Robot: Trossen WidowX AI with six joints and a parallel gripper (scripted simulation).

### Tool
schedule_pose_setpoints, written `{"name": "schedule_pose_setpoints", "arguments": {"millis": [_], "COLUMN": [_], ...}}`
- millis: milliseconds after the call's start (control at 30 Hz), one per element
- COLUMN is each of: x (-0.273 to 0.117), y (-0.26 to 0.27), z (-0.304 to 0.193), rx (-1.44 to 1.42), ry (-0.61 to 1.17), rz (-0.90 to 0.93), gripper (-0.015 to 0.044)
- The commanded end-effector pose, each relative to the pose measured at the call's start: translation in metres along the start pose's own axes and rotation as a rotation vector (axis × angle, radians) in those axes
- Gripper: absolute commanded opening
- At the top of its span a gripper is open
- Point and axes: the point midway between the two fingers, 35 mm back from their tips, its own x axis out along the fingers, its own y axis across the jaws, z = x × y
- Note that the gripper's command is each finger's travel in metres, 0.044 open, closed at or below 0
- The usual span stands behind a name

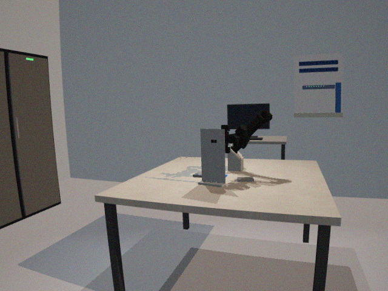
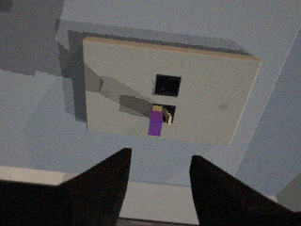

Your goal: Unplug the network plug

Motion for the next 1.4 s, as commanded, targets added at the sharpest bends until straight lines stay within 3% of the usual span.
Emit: {"name": "schedule_pose_setpoints", "arguments": {"millis": [0, 900, 1000, 1367], "x": [0.007, 0.044, 0.044, 0.044], "y": [0.001, 0.001, 0.001, 0.001], "z": [0.000, 0.010, 0.010, 0.010], "rx": [0.003, 0.000, 0.000, 0.000], "ry": [0.005, 0.002, 0.002, 0.002], "rz": [0.001, -0.003, -0.003, -0.003], "gripper": [0.0156, 0.0156, 0.0077, 0.0004]}}
